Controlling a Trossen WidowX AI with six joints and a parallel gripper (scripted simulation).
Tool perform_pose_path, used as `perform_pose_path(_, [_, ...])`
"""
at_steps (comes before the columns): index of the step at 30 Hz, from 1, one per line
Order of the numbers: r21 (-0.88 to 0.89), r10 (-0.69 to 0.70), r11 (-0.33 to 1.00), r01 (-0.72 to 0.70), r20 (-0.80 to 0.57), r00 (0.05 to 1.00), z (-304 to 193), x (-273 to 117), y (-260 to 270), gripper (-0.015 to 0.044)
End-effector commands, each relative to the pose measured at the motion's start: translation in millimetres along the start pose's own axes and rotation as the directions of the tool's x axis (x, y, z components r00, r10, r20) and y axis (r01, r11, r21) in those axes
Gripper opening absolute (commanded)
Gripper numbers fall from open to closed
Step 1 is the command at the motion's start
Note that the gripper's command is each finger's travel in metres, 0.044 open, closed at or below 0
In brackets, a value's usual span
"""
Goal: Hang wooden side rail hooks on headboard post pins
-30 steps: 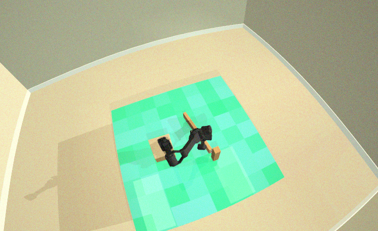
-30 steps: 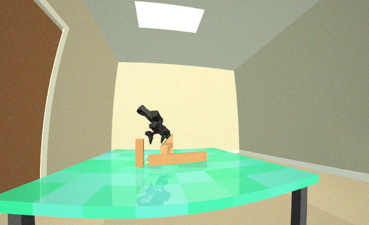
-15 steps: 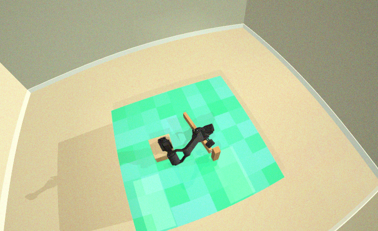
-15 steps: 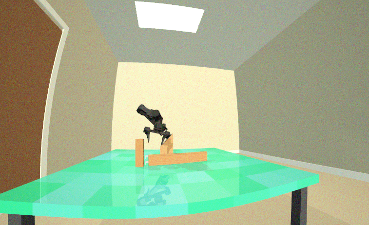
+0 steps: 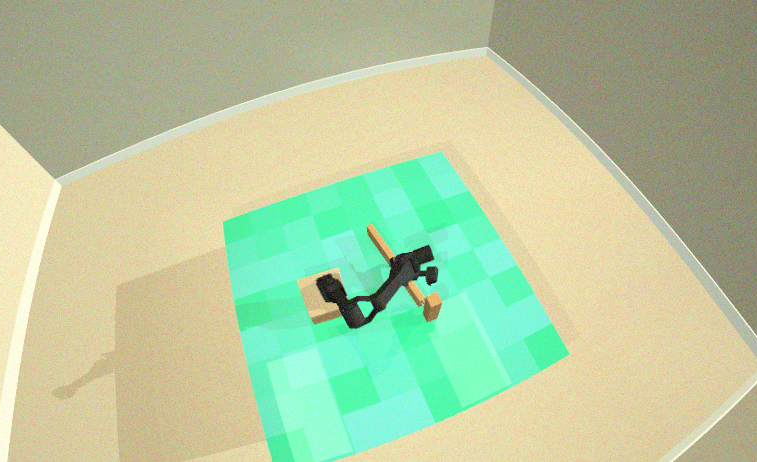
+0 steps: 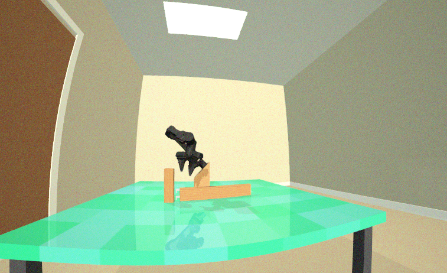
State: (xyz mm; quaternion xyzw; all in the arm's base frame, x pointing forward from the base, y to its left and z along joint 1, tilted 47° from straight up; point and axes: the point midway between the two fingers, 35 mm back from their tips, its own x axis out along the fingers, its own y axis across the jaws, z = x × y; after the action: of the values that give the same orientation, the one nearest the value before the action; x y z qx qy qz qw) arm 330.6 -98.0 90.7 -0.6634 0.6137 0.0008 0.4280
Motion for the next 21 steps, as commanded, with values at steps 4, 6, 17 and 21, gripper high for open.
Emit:
perform_pose_path(4, [-0.852,0.021,0.516,-0.095,-0.099,0.995,-12.7,-3.1,-23.9,0.0440])
perform_pose_path(6, [-0.853,0.021,0.512,-0.096,-0.099,0.995,-12.7,-3.1,-23.9,0.0440])
perform_pose_path(17, [-0.853,0.021,0.512,-0.096,-0.099,0.995,-12.7,-3.1,-23.9,0.0440])
perform_pose_path(21, [-0.853,0.021,0.512,-0.096,-0.099,0.995,-12.7,-3.1,-23.9,0.0440])
